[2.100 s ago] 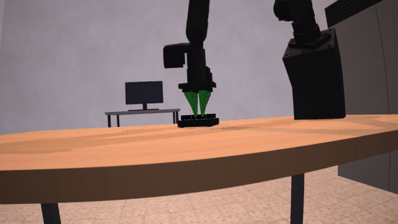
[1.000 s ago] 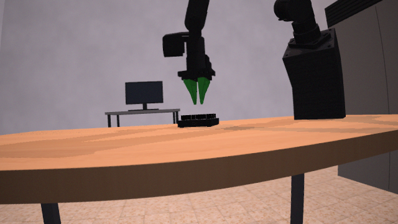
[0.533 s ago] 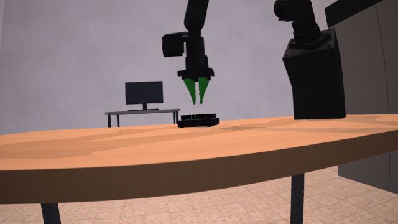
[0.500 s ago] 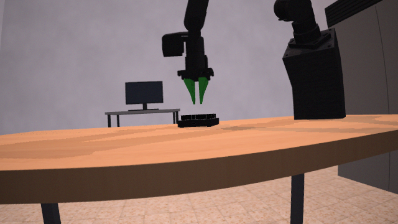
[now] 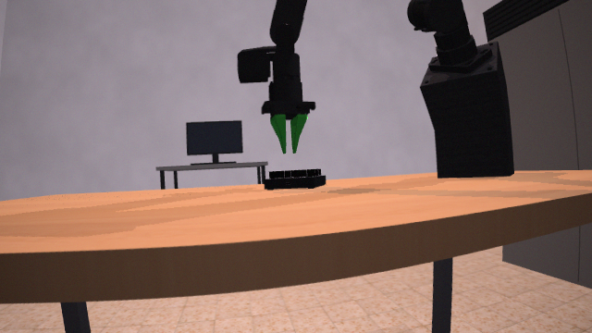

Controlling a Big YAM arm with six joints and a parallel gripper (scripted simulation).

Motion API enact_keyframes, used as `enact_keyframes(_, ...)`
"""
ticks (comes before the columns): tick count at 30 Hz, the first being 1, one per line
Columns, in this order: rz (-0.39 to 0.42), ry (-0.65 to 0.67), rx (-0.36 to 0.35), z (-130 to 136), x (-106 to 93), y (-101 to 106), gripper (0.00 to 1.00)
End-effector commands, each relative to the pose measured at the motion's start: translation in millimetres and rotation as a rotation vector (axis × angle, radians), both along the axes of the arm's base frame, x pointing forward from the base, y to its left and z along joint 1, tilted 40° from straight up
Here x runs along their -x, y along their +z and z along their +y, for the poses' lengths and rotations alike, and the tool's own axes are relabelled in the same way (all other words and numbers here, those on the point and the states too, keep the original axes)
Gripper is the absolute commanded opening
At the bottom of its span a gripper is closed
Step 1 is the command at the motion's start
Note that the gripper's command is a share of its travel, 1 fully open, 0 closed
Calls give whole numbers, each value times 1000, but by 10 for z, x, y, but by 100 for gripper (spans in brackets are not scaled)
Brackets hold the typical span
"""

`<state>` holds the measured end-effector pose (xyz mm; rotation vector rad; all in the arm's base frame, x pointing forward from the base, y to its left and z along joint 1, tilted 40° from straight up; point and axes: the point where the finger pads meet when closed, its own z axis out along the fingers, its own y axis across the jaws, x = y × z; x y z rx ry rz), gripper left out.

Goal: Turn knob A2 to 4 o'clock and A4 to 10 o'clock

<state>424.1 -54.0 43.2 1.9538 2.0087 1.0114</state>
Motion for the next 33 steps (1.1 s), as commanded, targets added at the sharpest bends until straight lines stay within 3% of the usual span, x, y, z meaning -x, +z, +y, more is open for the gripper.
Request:
enact_keyframes(1, -52, 119, 88, -105, -61, 26, 19)
enact_keyframes(13, -175, 382, 282, -163, -99, 65, 19)
enact_keyframes(15, -175, 382, 282, -163, -99, 65, 19)
enact_keyframes(33, -367, 799, 581, -208, -162, 124, 19)
